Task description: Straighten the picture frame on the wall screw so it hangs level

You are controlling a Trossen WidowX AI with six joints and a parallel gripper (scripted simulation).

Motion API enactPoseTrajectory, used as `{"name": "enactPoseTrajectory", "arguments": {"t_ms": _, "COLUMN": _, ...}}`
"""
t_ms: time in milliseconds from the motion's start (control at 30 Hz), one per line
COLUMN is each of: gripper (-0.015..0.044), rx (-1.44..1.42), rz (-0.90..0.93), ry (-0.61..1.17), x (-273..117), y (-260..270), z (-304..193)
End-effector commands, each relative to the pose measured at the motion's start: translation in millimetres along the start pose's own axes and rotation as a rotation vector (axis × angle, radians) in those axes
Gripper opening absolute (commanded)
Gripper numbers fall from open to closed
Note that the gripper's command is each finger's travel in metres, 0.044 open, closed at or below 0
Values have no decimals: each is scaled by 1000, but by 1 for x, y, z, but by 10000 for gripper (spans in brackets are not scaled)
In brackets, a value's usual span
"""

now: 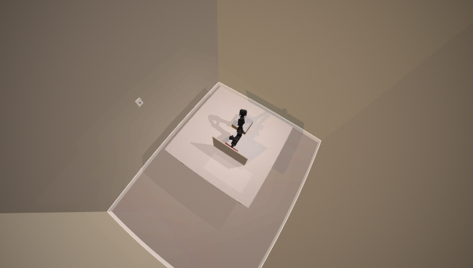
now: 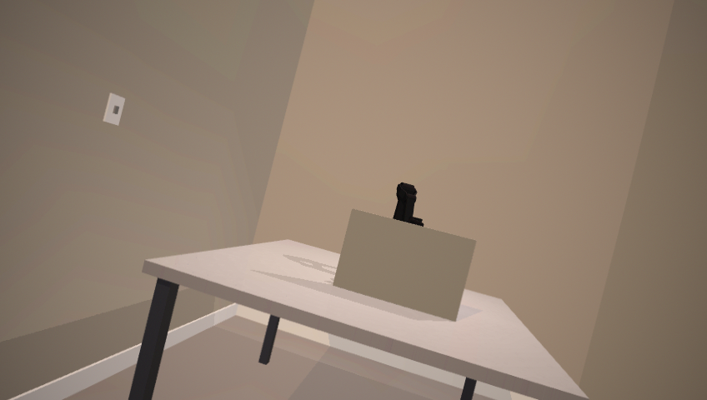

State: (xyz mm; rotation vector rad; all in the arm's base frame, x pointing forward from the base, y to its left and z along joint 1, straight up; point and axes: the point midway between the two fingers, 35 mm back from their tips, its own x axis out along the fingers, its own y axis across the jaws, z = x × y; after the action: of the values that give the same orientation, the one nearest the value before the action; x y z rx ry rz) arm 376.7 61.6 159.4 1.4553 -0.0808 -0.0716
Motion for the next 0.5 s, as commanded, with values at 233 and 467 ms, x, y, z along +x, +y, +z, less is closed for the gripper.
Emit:
{"name": "enactPoseTrajectory", "arguments": {"t_ms": 233, "gripper": 0, "rx": 2, "rz": 15, "ry": -4, "x": 1, "y": 5, "z": 1}}
{"name": "enactPoseTrajectory", "arguments": {"t_ms": 467, "gripper": 0, "rx": 2, "rz": 15, "ry": -4, "x": 1, "y": 5, "z": 2}}
